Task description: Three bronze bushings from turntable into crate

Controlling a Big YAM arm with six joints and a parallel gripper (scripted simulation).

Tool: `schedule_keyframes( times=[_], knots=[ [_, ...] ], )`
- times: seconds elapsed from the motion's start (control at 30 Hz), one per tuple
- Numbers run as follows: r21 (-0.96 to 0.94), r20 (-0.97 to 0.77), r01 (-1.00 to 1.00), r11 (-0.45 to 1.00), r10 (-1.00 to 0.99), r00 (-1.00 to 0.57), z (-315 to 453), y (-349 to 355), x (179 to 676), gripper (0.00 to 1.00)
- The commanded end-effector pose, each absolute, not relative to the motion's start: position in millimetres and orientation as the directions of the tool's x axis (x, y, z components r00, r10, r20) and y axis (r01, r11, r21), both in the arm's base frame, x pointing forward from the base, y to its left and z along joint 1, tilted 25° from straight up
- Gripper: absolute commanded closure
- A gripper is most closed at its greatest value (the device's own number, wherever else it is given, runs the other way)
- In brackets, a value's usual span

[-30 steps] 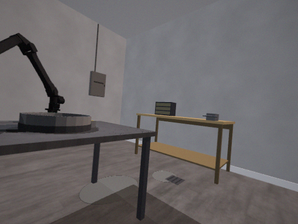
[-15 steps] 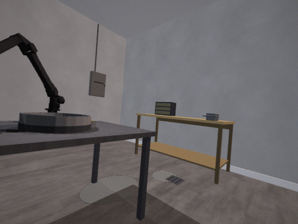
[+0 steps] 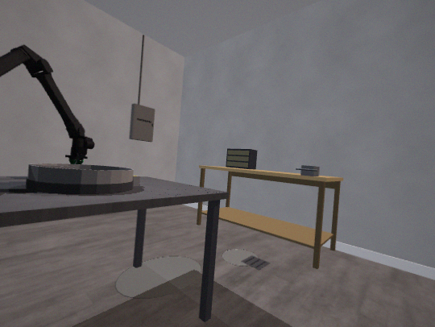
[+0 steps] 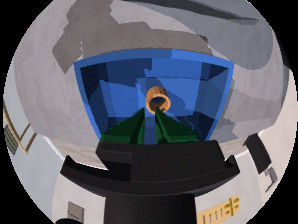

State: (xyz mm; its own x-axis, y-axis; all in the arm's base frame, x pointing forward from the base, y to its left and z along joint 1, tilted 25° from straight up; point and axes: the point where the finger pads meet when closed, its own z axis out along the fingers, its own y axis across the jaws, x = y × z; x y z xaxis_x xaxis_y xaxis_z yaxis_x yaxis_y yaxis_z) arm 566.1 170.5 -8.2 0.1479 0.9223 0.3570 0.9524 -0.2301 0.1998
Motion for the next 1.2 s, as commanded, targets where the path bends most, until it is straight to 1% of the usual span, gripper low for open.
schedule_keyframes(
  times=[0.0, 0.37, 1.17],
  knots=[
    [0.230, 0.368, 0.943, -0.239, 0.919, 0.143, 25.8, 155.8, 567.4, 0.87],
    [0.230, 0.368, 0.943, -0.239, 0.919, 0.143, 69.8, 140.5, 552.3, 0.87],
    [0.236, 0.370, 0.941, -0.241, 0.918, 0.143, 83.6, 136.7, 549.3, 0.87]
  ],
)
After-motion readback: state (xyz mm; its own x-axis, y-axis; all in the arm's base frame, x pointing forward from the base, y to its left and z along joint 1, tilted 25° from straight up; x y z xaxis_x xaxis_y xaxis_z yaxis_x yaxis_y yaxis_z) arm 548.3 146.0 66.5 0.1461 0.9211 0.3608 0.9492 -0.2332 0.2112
